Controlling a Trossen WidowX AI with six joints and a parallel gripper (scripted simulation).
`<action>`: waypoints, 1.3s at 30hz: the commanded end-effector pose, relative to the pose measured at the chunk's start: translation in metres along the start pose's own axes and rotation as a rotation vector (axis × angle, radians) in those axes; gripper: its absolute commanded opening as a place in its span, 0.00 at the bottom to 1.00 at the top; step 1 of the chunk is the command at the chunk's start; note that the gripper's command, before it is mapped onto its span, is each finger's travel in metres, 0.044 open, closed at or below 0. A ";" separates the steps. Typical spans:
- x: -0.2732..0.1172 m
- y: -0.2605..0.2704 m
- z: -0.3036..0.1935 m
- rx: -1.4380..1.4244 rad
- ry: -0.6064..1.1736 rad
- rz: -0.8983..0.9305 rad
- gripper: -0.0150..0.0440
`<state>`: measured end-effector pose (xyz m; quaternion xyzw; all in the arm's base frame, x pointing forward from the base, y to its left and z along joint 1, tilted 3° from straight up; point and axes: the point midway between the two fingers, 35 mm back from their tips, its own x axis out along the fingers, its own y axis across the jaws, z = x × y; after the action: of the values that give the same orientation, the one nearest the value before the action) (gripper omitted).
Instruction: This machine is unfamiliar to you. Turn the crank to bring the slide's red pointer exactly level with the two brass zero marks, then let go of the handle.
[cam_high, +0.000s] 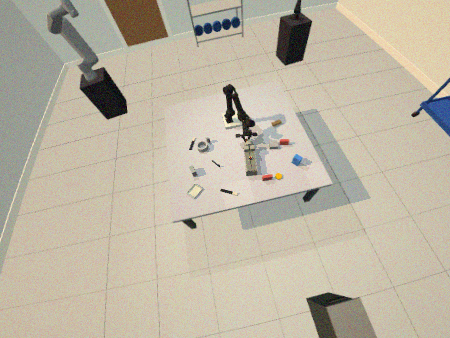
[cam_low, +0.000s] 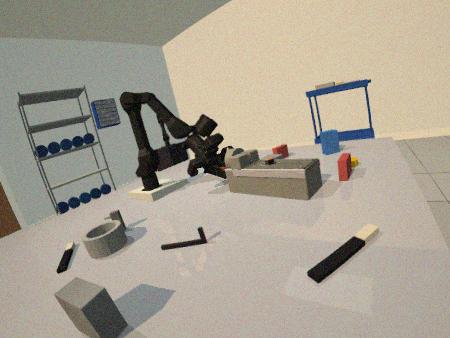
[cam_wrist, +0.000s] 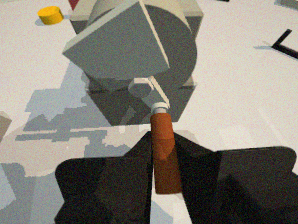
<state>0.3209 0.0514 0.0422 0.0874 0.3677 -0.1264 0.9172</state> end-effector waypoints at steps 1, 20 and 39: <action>0.003 0.008 -0.003 -0.003 0.008 0.009 0.25; 0.001 0.024 -0.001 -0.001 0.008 0.010 0.25; -0.001 0.030 0.001 -0.001 0.008 0.011 0.25</action>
<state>0.3275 0.0719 0.0428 0.0855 0.3726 -0.1332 0.9144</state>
